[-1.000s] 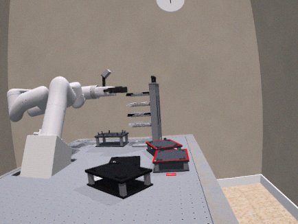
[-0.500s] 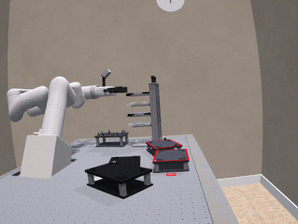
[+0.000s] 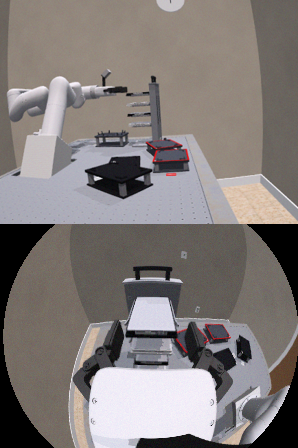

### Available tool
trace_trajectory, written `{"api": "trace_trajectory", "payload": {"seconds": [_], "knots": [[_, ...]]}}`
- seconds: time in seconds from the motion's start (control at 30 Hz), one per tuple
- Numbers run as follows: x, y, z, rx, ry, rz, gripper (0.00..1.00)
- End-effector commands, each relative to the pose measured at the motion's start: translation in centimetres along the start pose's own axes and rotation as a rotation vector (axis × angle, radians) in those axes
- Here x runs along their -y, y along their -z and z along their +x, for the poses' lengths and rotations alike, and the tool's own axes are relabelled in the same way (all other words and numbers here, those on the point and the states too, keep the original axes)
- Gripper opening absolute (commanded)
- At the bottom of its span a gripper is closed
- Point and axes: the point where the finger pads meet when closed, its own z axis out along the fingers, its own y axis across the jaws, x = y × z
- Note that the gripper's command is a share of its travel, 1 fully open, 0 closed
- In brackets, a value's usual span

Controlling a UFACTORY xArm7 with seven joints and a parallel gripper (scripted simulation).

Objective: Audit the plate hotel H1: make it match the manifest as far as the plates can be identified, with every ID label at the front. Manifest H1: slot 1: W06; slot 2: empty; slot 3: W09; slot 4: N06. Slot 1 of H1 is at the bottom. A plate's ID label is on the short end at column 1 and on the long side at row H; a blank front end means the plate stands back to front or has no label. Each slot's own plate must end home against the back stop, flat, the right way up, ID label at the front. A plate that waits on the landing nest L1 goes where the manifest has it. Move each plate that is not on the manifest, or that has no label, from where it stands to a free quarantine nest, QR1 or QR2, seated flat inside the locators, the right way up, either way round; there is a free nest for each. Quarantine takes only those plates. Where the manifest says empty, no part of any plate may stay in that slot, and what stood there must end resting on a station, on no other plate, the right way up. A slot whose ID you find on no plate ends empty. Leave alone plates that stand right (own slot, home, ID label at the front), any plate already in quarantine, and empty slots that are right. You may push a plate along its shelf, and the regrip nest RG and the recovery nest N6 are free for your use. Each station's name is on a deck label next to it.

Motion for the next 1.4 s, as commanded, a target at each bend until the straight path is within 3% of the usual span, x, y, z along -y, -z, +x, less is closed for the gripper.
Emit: {"api": "trace_trajectory", "payload": {"seconds": [0.0, 0.57, 1.0, 1.37], "knots": [[0.0, 0.0, 0.1, 0.001, -0.002, 0.0, 1.0], [0.0, 0.0, 0.1, 0.001, -0.002, 0.0, 1.0], [0.0, 2.9, 0.1, 0.001, -0.002, 0.0, 1.0], [0.0, 3.0, -1.5, 0.001, -0.002, 0.0, 1.0]]}}
